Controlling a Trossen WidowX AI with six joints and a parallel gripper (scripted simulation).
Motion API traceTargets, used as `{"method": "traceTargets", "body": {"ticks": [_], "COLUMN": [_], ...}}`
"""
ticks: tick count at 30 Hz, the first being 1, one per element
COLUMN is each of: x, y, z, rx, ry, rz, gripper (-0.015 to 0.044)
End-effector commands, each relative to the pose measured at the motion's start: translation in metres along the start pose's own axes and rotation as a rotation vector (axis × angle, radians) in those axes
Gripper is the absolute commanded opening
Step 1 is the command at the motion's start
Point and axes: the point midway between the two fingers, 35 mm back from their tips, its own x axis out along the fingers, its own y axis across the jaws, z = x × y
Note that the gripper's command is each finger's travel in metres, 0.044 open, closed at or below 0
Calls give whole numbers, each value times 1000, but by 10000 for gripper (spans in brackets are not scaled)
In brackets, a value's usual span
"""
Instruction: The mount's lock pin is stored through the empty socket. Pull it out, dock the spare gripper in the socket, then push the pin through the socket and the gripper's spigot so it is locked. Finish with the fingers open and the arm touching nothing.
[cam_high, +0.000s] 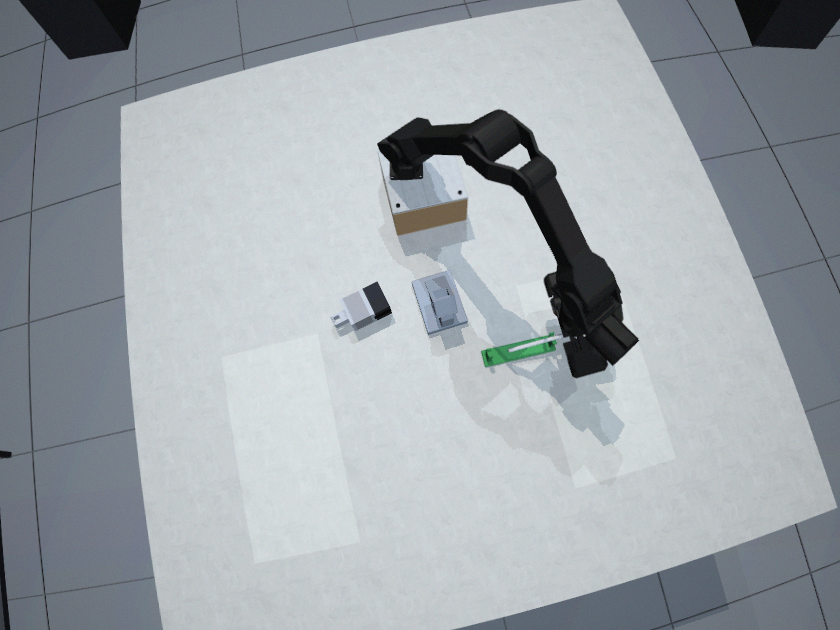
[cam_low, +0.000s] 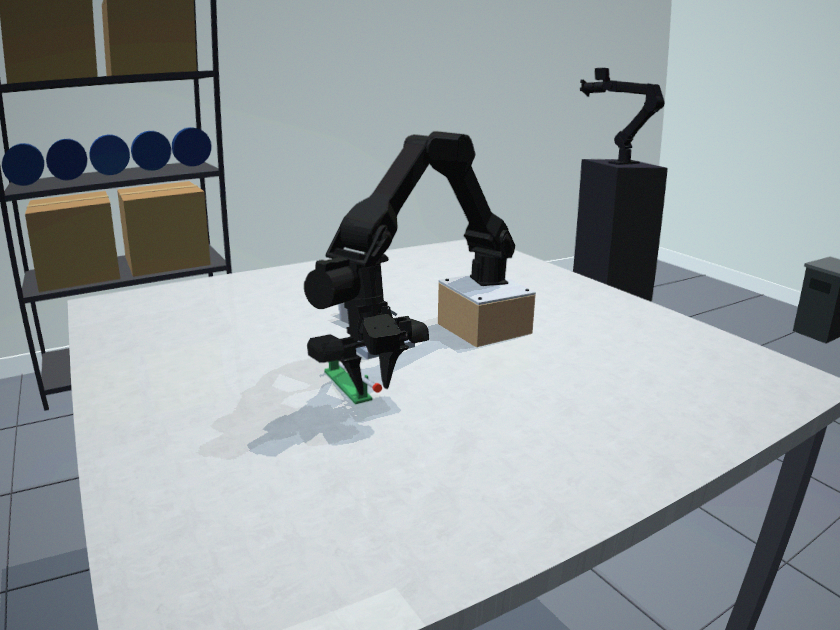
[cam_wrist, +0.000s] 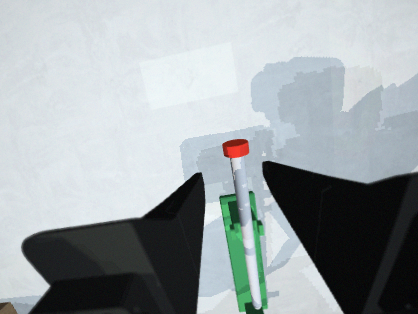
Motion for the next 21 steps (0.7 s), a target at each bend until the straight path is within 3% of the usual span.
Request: {"method": "traceTargets", "body": {"ticks": [1, 21], "x": [-11, -62], "y": [0, 3], "z": [2, 9], "rx": [0, 7], "ry": [0, 11], "rz": [-1, 20], "gripper": [200, 200]}}
